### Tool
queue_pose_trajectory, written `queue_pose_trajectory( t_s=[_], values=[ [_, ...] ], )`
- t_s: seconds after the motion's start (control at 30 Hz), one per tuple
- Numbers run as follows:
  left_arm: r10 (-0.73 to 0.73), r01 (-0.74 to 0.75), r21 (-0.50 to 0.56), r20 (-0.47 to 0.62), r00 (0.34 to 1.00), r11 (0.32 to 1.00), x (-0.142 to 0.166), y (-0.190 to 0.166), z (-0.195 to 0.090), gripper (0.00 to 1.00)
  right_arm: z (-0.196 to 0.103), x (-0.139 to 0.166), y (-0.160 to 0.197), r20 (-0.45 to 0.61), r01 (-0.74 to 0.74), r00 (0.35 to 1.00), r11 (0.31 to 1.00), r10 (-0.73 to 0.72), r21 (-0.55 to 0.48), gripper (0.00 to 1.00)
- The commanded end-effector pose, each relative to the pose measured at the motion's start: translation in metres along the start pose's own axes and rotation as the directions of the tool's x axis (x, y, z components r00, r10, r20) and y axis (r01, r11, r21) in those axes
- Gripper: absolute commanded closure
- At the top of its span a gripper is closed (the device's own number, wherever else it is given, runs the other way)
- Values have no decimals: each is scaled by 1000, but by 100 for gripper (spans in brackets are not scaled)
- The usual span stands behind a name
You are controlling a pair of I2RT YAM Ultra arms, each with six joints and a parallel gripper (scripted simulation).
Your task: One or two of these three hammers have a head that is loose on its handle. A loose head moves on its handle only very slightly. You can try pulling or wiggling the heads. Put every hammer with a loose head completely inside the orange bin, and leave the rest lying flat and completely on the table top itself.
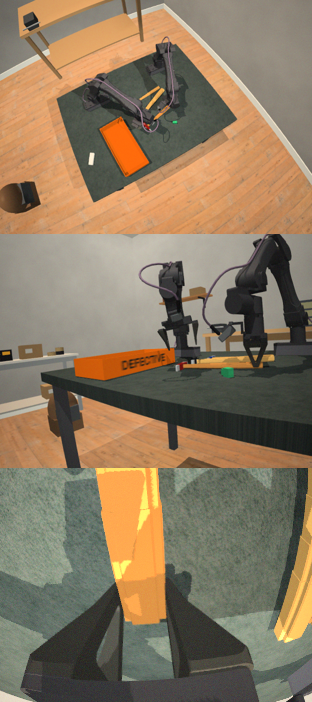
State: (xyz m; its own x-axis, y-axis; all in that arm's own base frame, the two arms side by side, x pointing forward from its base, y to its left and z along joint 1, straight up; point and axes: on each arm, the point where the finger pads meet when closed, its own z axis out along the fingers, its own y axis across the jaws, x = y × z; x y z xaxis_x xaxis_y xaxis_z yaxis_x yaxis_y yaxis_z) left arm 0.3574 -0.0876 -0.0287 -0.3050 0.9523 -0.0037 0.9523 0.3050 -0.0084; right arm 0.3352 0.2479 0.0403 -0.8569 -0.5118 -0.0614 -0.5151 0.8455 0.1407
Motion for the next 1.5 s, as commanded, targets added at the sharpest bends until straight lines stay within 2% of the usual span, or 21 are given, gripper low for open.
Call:
queue_pose_trajectory(
  t_s=[0.0,0.27,0.33,0.43,0.6,0.83,0.9,1.0,1.1,1.23,1.47],
  values=[
    [1,-1,-14,3,1000,1000,1,3,-6,79,8,-7,-3,40,226,974,972,-224,-69,0],
    [1,-1,-14,3,1000,1000,1,3,-6,79,14,-15,-8,134,506,860,856,-492,-107,0],
    [1,-1,-14,3,1000,1000,1,3,-6,79,14,-15,-8,134,506,860,856,-492,-107,0],
    [1,-1,-14,3,1000,1000,1,3,-6,79,16,-17,-9,175,603,794,791,-582,-107,0],
    [1,-1,-14,3,1000,1000,1,3,-6,79,20,-22,-14,260,768,632,636,-730,-79,0],
    [1,-1,-14,3,1000,1000,1,3,-6,79,20,-30,-19,346,902,404,432,-847,5,0],
    [1,-1,-14,3,1000,1000,1,3,-6,79,20,-30,-19,346,902,404,432,-847,5,0],
    [1,-1,-14,3,1000,1000,1,3,-6,79,24,-29,-23,364,929,335,369,-869,27,0],
    [1,-1,-14,3,1000,1000,1,3,-6,79,24,-28,-25,370,937,312,349,-875,34,0],
    [1,-1,-14,3,1000,1000,1,3,-6,79,25,-23,-28,355,927,349,375,-867,6,0],
    [1,-1,-14,3,1000,1000,1,3,-6,79,22,-24,-26,357,929,340,370,-870,16,0]
  ],
)
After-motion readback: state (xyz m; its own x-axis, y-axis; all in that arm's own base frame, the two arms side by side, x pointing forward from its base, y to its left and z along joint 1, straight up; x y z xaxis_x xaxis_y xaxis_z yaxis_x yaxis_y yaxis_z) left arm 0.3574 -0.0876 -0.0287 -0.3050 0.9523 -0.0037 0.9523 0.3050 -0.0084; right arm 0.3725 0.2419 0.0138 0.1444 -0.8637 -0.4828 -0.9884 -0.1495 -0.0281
